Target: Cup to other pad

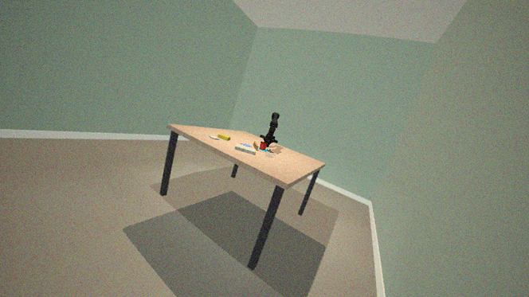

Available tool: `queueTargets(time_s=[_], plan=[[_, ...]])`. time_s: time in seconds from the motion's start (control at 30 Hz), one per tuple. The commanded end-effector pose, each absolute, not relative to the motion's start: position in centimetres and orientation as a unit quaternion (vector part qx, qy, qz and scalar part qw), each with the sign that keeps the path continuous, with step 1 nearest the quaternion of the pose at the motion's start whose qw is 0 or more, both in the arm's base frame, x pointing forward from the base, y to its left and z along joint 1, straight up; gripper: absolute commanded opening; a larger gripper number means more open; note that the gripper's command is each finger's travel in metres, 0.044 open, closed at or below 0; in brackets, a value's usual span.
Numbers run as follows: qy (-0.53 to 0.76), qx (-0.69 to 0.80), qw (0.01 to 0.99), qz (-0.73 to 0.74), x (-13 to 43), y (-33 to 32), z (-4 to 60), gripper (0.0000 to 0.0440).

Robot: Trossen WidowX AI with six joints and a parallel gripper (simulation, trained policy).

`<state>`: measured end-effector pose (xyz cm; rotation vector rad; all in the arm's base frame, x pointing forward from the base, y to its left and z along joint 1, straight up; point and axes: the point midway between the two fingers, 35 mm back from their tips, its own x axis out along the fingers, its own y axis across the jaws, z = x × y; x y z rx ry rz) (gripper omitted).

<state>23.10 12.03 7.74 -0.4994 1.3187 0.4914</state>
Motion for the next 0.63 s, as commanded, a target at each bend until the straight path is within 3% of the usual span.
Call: queueTargets(time_s=[0.0, 0.6], plan=[[0.591, -0.222, 0.741, 0.230, 22.9, 12.0, 8.2, 0.0157], [0.544, -0.193, 0.780, 0.242, 22.4, 11.8, 11.2, 0.0260]])
